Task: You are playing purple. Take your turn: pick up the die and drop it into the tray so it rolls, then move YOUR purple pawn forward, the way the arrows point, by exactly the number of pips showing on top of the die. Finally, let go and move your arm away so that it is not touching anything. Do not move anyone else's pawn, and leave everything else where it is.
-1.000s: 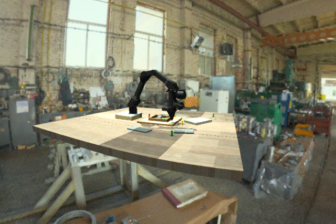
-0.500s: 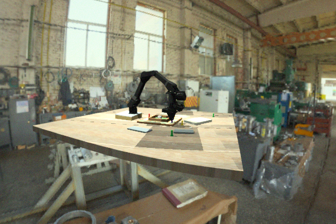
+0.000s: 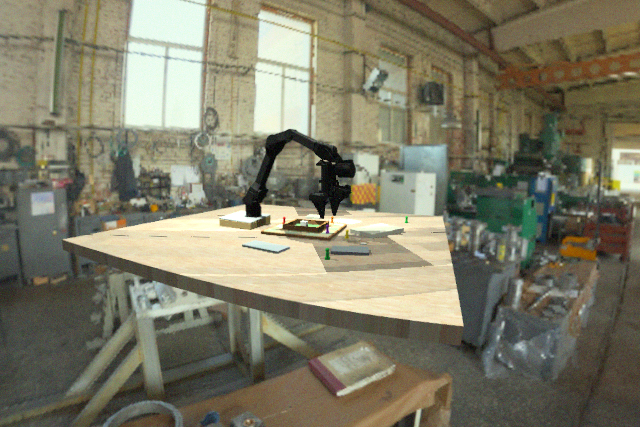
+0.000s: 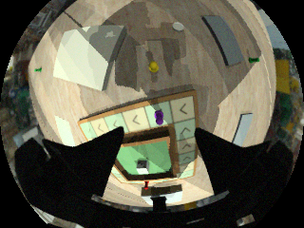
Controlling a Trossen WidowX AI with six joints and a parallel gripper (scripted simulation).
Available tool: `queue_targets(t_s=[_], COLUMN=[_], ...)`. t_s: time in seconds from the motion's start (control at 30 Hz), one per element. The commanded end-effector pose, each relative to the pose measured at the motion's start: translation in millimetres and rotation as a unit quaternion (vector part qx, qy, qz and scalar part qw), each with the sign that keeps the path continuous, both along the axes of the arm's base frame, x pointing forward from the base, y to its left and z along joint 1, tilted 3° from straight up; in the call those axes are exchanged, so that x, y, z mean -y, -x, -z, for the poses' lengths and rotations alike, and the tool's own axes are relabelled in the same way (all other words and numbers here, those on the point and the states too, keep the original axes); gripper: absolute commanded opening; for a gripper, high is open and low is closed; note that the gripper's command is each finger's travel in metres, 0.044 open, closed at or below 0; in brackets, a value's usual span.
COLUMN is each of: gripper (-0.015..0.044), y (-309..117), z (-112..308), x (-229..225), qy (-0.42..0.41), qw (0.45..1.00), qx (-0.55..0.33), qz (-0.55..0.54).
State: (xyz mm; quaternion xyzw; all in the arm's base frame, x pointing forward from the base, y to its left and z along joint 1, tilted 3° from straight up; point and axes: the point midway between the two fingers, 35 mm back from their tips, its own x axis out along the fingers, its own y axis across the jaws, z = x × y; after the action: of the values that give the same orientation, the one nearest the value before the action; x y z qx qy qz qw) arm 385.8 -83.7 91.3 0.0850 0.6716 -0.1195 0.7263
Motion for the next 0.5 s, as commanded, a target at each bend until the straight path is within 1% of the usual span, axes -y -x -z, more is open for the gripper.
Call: queue_targets(t_s=[0.0, 0.23, 0.43, 0.47], gripper=[0.044, 0.044, 0.044, 0.044], y=[9.6, 89.4, 165.8, 129.1], z=[-5.9, -50.4, -65.9, -63.8], x=[-4.2, -41.3, -64.2, -56.2], qy=[0.001, 0.002, 0.002, 0.0], qw=[1.0, 0.999, 0.996, 0.998], qx=[-0.008, -0.014, -0.019, -0.011], qz=[-0.002, -0.045, -0.083, -0.065])
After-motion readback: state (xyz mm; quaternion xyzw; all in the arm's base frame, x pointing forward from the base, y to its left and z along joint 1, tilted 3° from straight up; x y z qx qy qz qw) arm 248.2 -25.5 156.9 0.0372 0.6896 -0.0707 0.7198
